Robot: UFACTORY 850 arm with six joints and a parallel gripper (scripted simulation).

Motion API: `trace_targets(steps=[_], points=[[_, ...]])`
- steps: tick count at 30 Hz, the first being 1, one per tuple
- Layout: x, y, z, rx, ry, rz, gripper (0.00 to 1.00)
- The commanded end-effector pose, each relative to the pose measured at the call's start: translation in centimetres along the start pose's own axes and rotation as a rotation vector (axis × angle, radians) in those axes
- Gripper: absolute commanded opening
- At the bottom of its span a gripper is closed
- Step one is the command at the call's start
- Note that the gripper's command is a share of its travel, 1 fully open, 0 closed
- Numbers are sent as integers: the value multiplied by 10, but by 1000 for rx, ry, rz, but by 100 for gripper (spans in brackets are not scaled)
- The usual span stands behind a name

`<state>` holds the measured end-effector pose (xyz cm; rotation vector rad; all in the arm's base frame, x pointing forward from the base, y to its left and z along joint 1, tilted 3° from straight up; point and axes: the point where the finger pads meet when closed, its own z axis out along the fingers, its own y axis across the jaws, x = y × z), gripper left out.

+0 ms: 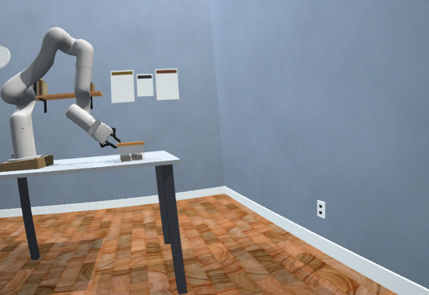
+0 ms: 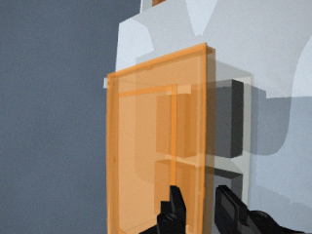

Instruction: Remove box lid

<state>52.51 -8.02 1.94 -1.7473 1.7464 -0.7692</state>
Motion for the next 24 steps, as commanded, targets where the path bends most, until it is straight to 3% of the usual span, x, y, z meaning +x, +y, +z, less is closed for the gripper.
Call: trace_targets(steps=[1,7,8,24], points=[[0,-1,0,2,0,0,32],[0,-1,0,2,0,0,32],[0,-1,0,2,0,0,0],[0,-1,0,2,0,0,0]])
